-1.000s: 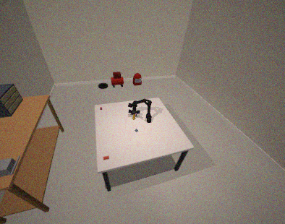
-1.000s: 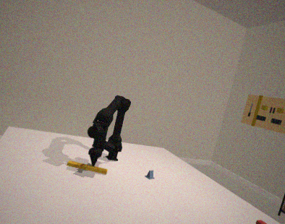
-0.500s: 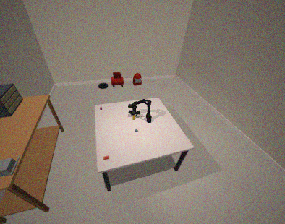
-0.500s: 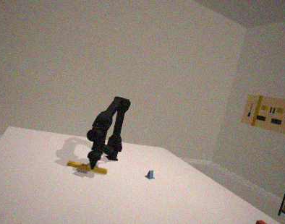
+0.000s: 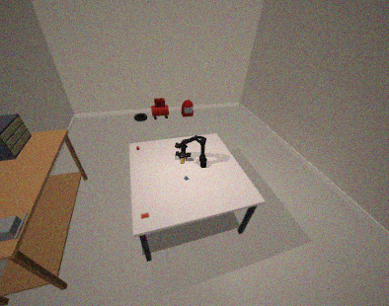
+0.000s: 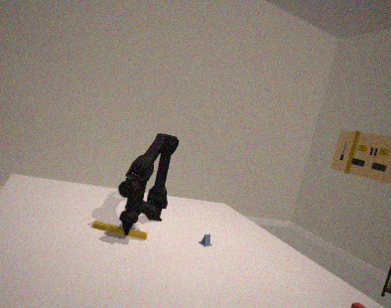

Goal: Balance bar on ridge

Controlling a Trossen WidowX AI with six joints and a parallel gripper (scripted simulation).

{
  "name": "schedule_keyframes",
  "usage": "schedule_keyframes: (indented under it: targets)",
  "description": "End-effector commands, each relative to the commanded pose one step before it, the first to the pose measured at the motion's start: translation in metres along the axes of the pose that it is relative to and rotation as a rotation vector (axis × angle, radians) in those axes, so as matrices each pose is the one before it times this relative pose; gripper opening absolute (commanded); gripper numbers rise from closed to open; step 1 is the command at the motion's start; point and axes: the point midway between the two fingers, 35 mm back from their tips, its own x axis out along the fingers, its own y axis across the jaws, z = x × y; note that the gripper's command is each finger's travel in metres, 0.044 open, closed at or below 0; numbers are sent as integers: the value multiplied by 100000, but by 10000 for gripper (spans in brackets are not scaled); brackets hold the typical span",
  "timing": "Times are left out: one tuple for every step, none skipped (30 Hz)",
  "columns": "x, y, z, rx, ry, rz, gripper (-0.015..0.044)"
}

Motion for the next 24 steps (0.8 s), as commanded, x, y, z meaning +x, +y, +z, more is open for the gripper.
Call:
schedule_keyframes:
  targets:
    - [48,-5,-52,-320,313,-1,315]
    - [0,0,0,0,0,0,315]
    - [-44,3,51,320,-310,-9,289]
    - [0,0,0,0,0,0,263]
    - [0,0,0,0,0,0,236]
    - [0,0,0,0,0,0,210]
    - [0,0,0,0,0,0,184]
    - [0,0,0,0,0,0,157]
    - [0,0,0,0,0,0,131]
    - [0,0,0,0,0,0,125]
    - [0,0,0,0,0,0,118]
    - [0,0,0,0,0,0,111]
    - [0,0,0,0,0,0,105]
    - [0,0,0,0,0,0,98]
    - [0,0,0,0,0,0,91]
    - [-40,-8,-2,-1,2,-1,65]
    - [-120,-22,-7,-4,5,-2,39]
    - [-200,-36,-11,-7,8,-3,12]
    - [-245,-42,-13,-9,10,-4,0]
    - [-246,-39,-13,-9,10,-4,0]
    - [-247,-37,-12,-9,9,-3,0]
    - [-248,-35,-11,-9,9,-3,0]
    - [-248,-32,-10,-9,9,-3,0]
    - [-249,-30,-10,-9,9,-3,0]
